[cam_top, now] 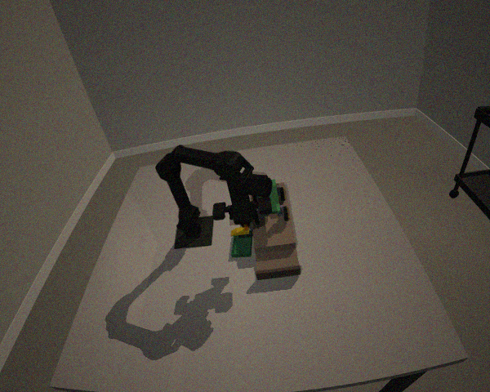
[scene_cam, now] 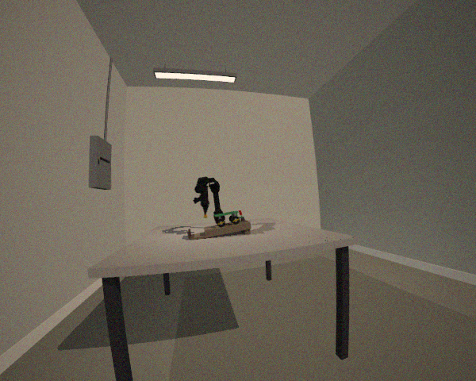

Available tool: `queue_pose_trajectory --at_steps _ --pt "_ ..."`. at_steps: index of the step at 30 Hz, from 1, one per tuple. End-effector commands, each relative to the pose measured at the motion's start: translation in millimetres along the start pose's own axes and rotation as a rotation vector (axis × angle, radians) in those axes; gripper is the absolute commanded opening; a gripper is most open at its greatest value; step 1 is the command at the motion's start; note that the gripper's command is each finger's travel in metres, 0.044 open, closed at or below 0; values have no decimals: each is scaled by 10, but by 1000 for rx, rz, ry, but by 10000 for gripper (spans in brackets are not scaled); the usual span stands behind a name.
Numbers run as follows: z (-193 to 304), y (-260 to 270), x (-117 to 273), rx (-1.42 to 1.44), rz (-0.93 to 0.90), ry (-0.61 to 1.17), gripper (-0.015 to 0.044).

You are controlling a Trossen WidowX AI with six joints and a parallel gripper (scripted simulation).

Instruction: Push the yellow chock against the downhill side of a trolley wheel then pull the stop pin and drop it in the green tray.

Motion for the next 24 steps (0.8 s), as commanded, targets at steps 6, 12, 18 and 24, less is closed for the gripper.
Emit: queue_pose_trajectory --at_steps 6,12,18,24 --pt "-86 31 17 -185 -1 12 0" --pt "-99 34 17 -399 8 26 0" --pt "-111 36 17 -613 17 39 0" --pt "-121 36 16 -828 26 52 0"
Point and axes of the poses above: the point midway between the two fingers, 35 mm back from their tips, its own x axis back along the fingers, its own y axis across the jaws, z = x × y, the point moved 2 cm from there along x, back along the fingers, and after that the axes turned 1 degree about x, right-handed, at the moved point
